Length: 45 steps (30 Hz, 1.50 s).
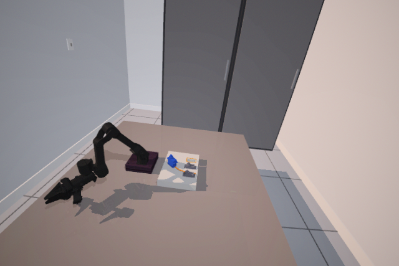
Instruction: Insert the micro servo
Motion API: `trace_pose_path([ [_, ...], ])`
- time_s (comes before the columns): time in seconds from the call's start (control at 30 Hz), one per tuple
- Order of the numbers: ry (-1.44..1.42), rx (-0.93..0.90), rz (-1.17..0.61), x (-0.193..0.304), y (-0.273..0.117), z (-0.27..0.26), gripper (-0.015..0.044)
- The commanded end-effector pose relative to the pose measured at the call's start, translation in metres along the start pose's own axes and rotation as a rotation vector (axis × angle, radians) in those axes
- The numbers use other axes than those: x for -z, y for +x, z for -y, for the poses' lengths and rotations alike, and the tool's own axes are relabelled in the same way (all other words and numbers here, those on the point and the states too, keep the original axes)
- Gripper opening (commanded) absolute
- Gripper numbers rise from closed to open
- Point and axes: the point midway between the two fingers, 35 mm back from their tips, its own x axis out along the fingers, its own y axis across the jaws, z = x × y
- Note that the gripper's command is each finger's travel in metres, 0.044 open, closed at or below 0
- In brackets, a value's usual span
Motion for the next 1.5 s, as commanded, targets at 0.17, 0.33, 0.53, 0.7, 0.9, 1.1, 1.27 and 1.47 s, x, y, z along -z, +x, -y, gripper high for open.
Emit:
trace_pose_path([
  [0.17, 0.061, -0.002, 0.05, -0.018, 0.004, 0.011, 0.044],
  [0.33, 0.16, 0.0, 0.152, -0.051, 0.004, 0.032, 0.044],
  [0.53, 0.297, -0.033, 0.289, -0.098, 0.002, 0.061, 0.044],
  [0.7, 0.41, -0.073, 0.404, -0.14, -0.007, 0.088, 0.044],
  [0.9, 0.537, -0.149, 0.527, -0.184, -0.025, 0.117, 0.044],
  [1.1, 0.653, -0.25, 0.653, -0.228, -0.056, 0.146, 0.044],
  [1.27, 0.744, -0.349, 0.754, -0.263, -0.088, 0.169, 0.044],
  [1.47, 0.82, -0.499, 0.856, -0.301, -0.137, 0.193, 0.044],
])
